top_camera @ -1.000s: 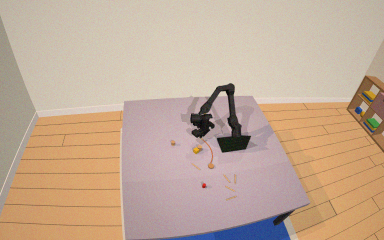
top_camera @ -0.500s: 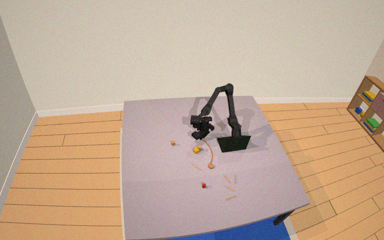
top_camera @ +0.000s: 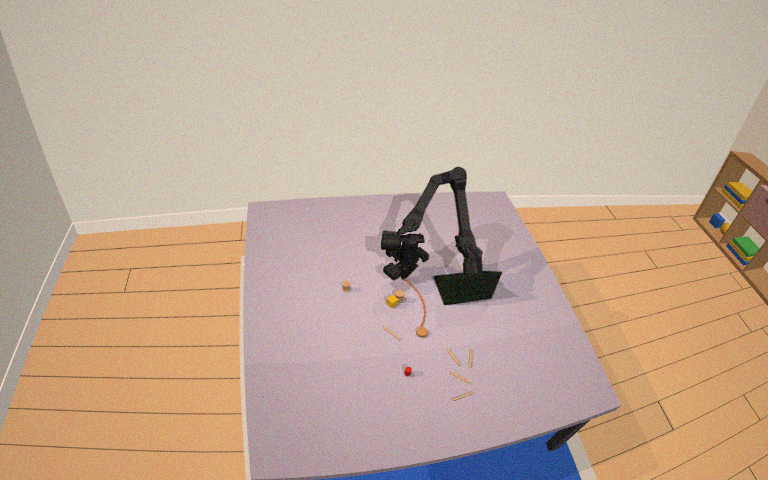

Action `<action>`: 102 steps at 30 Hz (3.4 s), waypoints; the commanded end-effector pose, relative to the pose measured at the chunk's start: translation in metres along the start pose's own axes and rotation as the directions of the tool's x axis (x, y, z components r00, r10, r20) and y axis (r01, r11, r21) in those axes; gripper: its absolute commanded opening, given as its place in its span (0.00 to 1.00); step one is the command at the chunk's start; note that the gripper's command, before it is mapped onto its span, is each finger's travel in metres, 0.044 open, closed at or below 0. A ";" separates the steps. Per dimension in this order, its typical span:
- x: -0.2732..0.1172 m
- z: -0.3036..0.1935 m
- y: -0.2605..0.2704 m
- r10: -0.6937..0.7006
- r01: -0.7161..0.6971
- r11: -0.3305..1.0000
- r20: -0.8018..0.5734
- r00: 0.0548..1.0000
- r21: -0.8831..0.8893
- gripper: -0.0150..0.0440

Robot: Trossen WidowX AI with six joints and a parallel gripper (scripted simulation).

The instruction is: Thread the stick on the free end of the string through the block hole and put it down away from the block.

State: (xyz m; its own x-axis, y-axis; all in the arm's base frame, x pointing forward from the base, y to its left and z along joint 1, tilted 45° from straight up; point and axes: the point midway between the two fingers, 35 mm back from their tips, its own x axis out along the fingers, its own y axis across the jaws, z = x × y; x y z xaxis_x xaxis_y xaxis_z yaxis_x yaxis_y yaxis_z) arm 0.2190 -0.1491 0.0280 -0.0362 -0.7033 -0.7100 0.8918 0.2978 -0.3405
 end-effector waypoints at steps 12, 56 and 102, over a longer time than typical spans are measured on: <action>-0.011 0.000 0.002 0.002 -0.002 1.000 -0.002 1.000 0.000 0.25; -0.056 -0.002 0.001 0.002 -0.002 1.000 -0.009 1.000 -0.005 0.25; -0.062 -0.027 0.048 -0.062 -0.050 0.183 -0.062 0.996 -0.982 0.25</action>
State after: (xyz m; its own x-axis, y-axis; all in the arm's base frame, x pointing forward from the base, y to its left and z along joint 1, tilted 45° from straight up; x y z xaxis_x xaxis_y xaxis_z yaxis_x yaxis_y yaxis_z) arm 0.2488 -0.0773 0.0411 -0.1139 -0.6829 -0.7215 -0.1841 0.7282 -0.6602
